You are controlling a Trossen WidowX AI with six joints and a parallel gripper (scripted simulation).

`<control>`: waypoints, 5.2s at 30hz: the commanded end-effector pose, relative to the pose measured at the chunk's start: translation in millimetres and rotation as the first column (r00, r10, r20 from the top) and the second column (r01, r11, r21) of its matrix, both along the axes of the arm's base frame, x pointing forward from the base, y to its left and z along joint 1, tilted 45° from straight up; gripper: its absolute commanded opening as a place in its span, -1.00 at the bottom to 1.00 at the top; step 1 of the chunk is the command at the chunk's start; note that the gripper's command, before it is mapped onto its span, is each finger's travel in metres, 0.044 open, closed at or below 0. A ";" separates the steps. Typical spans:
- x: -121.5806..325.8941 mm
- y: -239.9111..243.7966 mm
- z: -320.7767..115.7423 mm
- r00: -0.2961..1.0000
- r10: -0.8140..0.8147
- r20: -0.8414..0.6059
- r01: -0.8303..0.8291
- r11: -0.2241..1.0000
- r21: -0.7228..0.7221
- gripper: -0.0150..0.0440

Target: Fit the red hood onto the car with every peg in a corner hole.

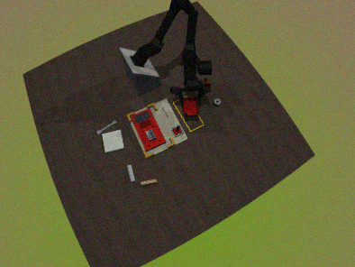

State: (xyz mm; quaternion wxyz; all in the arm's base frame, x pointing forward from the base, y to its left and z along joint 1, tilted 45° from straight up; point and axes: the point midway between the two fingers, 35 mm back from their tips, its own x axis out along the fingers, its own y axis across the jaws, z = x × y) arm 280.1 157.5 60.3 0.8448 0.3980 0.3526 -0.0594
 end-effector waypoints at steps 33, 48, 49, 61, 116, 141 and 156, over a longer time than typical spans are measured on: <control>1.1 2.1 0.4 0.752 0.651 -0.103 -0.504 0.466 -0.727 -0.49; 1.2 2.2 0.4 0.544 0.781 -0.306 -0.509 0.016 -0.861 -0.49; 1.2 2.2 0.4 0.529 0.785 -0.322 -0.503 -0.015 -0.864 -0.49; 1.2 2.3 0.3 0.389 0.784 -0.483 -0.418 -0.318 -0.851 -0.49; -16.8 44.9 -30.0 0.130 0.301 -0.945 0.217 -0.938 -0.269 -0.31; -34.0 39.6 1.5 0.121 0.302 -0.945 0.224 -0.936 -0.271 1.00; -66.8 18.0 40.3 0.100 0.296 -0.950 0.240 -0.934 -0.265 1.00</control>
